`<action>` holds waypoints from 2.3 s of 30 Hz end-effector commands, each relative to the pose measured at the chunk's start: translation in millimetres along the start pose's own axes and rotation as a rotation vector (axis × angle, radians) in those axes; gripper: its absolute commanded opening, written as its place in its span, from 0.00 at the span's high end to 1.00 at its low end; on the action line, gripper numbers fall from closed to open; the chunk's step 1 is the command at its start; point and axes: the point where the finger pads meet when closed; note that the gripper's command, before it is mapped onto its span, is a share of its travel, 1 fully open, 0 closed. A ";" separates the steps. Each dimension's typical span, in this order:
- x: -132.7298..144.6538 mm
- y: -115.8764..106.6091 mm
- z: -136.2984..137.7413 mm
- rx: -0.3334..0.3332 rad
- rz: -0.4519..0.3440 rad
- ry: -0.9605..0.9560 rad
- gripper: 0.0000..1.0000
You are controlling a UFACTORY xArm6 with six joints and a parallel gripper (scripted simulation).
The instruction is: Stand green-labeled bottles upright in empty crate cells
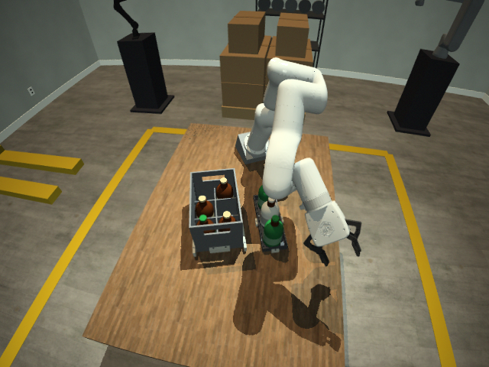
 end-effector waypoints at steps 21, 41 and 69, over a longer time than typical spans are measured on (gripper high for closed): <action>8.4 -34.1 -78.0 -0.008 0.172 -0.481 0.00; 4.7 -89.5 -167.9 -0.050 0.387 -0.795 0.00; -0.7 -241.5 -313.5 -0.124 0.857 -1.087 0.00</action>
Point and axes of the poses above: the point where the finger pads meet when closed, its own y axis out along the fingers, its own z axis across the jaws, x = y × z, and after that the axes turned 4 degrees about -y, right-handed
